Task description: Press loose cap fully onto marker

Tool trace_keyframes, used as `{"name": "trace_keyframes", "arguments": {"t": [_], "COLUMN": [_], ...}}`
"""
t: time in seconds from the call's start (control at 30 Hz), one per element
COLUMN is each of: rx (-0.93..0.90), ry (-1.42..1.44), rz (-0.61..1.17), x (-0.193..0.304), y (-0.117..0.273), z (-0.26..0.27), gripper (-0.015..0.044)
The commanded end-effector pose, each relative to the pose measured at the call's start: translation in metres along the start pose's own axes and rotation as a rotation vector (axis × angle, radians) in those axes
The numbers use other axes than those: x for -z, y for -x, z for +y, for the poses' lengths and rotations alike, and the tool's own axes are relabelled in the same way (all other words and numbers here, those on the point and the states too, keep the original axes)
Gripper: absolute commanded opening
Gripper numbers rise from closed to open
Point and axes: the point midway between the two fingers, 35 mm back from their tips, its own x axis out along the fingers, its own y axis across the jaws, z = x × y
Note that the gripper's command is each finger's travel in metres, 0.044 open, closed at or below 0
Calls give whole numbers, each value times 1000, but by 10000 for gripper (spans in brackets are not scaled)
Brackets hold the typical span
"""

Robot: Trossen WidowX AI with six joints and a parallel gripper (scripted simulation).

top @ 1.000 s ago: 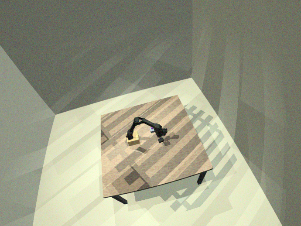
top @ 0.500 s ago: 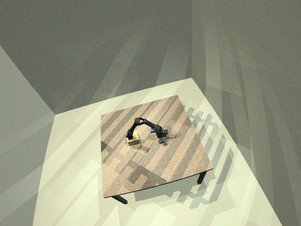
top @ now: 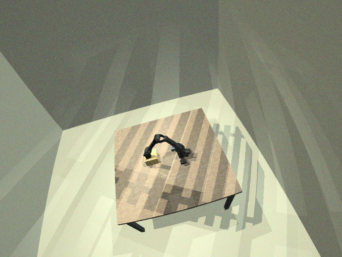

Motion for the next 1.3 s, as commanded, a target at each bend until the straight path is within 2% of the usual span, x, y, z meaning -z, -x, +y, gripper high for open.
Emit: {"name": "trace_keyframes", "arguments": {"t": [0.0,0.03,0.33,0.43,0.47,0.9,1.27], "rx": [3,3,3,3,3,4,2], "ry": [-5,-5,-5,-5,-5,-5,-5], "rz": [3,3,3,2,2,2,2], "x": [1,1,1,0,0,0,-2], "y": [-3,-3,-3,3,6,55,64], "z": [0,0,0,0,0,1,24], "gripper": [171,144,84,6,0,0,0]}}
